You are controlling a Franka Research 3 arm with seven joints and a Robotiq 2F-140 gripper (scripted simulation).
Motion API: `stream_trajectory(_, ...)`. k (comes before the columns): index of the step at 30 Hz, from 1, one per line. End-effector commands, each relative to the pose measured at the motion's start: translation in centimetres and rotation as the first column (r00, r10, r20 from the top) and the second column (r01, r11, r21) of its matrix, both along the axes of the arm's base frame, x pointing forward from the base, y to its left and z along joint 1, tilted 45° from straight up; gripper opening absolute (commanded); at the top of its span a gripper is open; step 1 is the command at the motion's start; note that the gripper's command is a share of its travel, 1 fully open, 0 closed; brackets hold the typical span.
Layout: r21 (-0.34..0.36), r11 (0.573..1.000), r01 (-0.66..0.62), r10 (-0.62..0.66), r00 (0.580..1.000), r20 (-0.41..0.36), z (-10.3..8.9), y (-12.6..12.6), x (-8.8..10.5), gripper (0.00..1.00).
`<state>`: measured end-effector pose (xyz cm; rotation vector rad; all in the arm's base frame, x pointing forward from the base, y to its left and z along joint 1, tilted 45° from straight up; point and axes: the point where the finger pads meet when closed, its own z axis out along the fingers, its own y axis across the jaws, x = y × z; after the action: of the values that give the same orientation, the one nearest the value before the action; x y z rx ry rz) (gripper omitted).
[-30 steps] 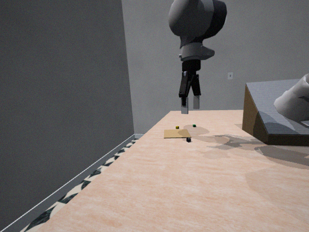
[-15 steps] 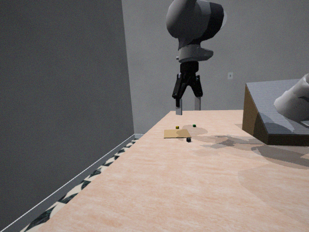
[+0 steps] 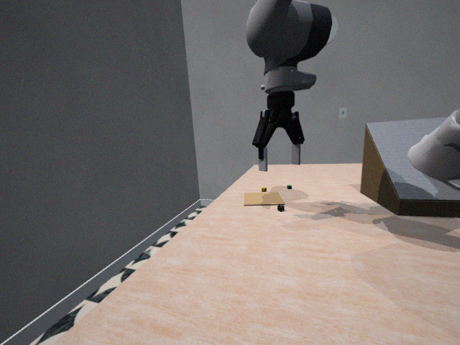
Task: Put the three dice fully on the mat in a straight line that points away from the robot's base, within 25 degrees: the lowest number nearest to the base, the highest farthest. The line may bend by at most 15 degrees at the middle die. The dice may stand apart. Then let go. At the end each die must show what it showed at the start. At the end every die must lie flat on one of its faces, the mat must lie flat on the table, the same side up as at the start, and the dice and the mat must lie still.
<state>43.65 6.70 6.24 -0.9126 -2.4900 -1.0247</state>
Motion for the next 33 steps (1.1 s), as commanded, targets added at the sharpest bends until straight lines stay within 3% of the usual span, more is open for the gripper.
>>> stream_trajectory(1,-0.003,1.000,0.024,-0.024,0.999,-0.031,-0.02,0.05,-0.03,1.00)
stream_trajectory(26,-0.003,1.000,0.024,-0.024,0.999,-0.031,-0.02,0.05,-0.03,1.00)
stream_trajectory(29,-0.001,1.000,-0.003,0.003,1.000,0.003,-0.06,0.05,0.01,1.00)
stream_trajectory(32,-0.003,0.993,-0.117,0.116,0.986,0.117,-0.34,0.34,0.02,1.00)
stream_trajectory(33,-0.003,0.993,-0.117,0.116,0.986,0.117,-0.34,0.34,0.02,1.00)
